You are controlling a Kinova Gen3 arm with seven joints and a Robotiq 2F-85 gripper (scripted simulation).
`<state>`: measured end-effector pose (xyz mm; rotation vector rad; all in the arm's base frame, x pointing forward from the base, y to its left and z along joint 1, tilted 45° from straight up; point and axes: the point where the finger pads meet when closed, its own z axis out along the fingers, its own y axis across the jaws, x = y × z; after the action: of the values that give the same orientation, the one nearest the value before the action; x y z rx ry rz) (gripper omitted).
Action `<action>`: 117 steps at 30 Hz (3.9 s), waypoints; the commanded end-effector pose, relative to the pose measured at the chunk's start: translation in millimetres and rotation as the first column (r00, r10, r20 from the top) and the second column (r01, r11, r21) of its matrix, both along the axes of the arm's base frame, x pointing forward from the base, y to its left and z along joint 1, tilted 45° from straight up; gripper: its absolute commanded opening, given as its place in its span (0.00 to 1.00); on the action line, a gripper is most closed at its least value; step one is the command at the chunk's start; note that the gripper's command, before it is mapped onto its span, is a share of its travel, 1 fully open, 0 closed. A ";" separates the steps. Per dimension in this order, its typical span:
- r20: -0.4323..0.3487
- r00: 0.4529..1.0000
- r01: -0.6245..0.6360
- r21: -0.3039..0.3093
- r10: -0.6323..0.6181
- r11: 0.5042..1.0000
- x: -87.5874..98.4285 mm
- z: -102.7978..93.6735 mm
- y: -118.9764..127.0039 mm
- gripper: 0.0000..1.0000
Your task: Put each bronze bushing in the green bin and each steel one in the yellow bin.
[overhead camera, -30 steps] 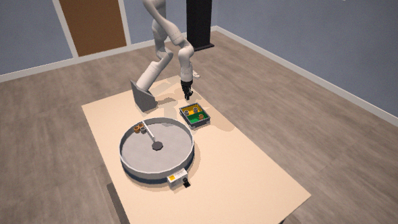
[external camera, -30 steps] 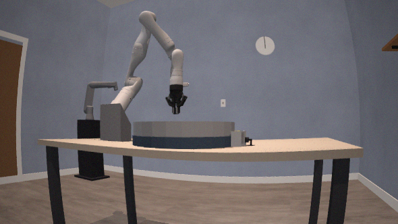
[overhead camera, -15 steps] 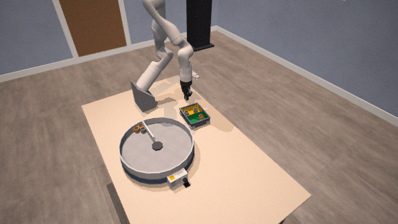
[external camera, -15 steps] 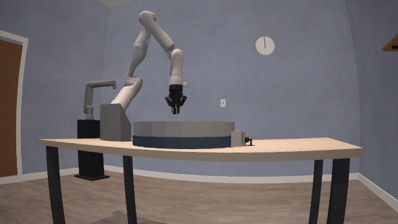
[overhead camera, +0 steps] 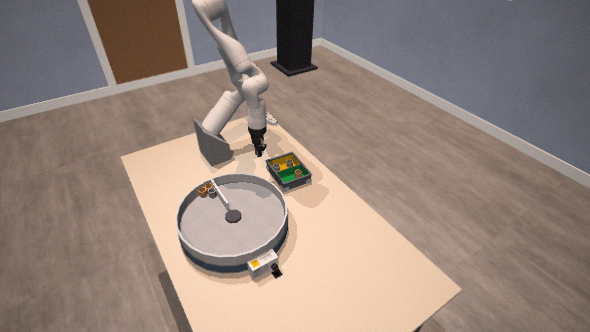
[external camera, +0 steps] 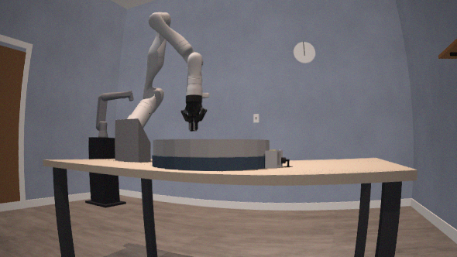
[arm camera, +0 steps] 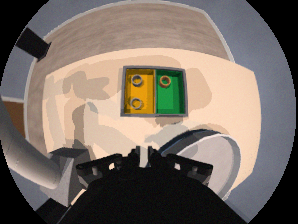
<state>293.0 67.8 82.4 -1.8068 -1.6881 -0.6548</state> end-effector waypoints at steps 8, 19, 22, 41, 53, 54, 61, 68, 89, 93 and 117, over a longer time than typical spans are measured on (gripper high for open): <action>-0.004 1.000 0.010 0.016 -0.010 1.000 5.3 -45.7 -40.5 0.14; -0.009 1.000 0.014 0.016 -0.014 1.000 8.1 -85.4 -75.1 0.14; -0.011 1.000 0.017 0.017 -0.017 1.000 9.8 -109.2 -95.9 0.14; -0.021 0.999 0.026 0.017 -0.026 1.000 16.0 -196.4 -172.1 0.14; -0.022 0.999 0.027 0.017 -0.027 0.999 16.6 -204.3 -179.0 0.14; -0.022 0.999 0.027 0.017 -0.027 0.999 16.6 -204.3 -179.0 0.14; -0.025 0.999 0.031 0.014 -0.031 0.999 16.9 -213.4 -168.9 0.14; -0.024 0.999 0.030 0.014 -0.029 0.999 16.3 -222.1 -160.6 0.14; -0.021 0.999 0.026 0.016 -0.025 1.000 15.3 -234.1 -149.6 0.14; -0.022 0.999 0.027 0.016 -0.027 1.000 15.4 -235.1 -148.3 0.14; -0.020 1.000 0.025 0.016 -0.024 1.000 15.2 -235.7 -148.1 0.14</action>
<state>307.9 -81.5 -151.5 -1.8173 -1.6454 -0.6569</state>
